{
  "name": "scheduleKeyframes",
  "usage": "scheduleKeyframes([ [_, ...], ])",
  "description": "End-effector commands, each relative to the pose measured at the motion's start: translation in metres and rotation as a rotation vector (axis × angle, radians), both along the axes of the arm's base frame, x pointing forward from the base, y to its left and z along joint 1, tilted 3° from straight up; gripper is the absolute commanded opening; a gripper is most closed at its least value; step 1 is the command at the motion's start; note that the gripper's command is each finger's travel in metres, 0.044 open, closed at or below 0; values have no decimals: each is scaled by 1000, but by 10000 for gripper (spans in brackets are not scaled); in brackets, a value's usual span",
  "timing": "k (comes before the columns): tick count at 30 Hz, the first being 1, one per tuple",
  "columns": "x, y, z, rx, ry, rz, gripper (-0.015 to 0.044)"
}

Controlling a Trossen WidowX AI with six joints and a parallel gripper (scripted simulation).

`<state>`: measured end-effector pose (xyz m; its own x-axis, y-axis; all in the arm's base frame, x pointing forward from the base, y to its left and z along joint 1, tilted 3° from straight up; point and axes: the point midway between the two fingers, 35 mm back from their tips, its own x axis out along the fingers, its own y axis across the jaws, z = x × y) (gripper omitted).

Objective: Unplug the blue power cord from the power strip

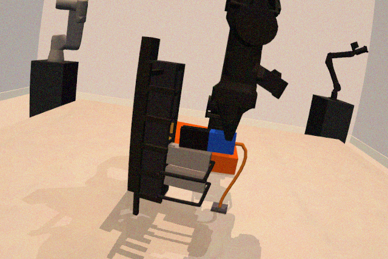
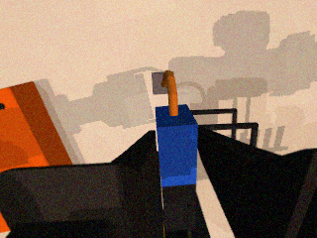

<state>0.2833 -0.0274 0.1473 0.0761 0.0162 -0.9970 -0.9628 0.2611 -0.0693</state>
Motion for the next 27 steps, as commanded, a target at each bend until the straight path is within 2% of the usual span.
scheduleKeyframes([
  [1, -2, -1, -1, 5, -3, 6, 210],
  [10, 4, 16, 4, 6, -4, 6, 440],
  [15, 12, 55, 14, 10, -5, 6, 440],
  [27, 13, 57, 14, 10, -5, 6, 440],
])
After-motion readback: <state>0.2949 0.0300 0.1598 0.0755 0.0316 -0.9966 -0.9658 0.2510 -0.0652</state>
